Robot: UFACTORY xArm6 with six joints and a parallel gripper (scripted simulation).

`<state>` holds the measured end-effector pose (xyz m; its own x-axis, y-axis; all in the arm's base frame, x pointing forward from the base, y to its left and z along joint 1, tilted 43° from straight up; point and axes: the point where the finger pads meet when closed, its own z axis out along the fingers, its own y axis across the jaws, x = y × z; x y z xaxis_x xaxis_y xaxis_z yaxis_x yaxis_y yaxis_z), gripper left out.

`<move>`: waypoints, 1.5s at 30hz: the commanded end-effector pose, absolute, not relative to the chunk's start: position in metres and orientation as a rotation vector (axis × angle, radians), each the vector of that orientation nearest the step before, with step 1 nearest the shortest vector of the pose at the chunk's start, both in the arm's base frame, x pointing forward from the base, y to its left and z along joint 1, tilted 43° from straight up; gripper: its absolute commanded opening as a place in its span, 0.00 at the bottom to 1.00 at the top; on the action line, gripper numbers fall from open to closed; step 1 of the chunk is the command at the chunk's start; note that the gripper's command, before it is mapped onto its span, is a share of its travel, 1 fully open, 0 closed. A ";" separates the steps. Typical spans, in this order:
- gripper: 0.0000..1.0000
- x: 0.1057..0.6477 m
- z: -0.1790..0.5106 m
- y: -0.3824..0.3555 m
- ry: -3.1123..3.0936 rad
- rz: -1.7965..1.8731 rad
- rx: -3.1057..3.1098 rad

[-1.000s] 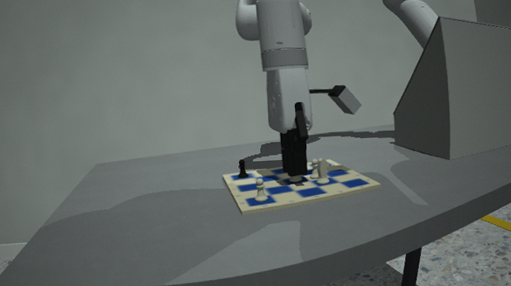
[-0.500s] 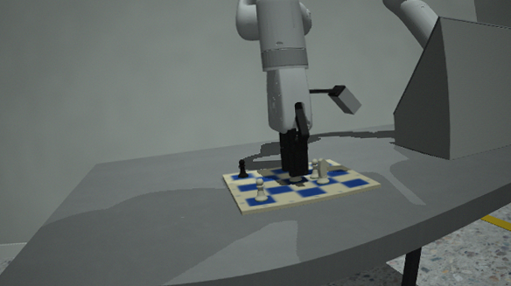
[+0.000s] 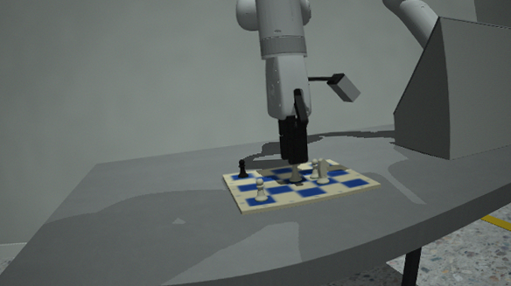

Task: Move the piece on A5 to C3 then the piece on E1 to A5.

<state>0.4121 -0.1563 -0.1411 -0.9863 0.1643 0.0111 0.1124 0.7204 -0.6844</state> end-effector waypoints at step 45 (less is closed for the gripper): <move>1.00 0.436 -0.098 -0.105 -2.826 1.109 -0.083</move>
<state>0.4235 -0.1090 -0.0920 -0.9887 0.1477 0.0260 0.0901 0.7234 -0.6845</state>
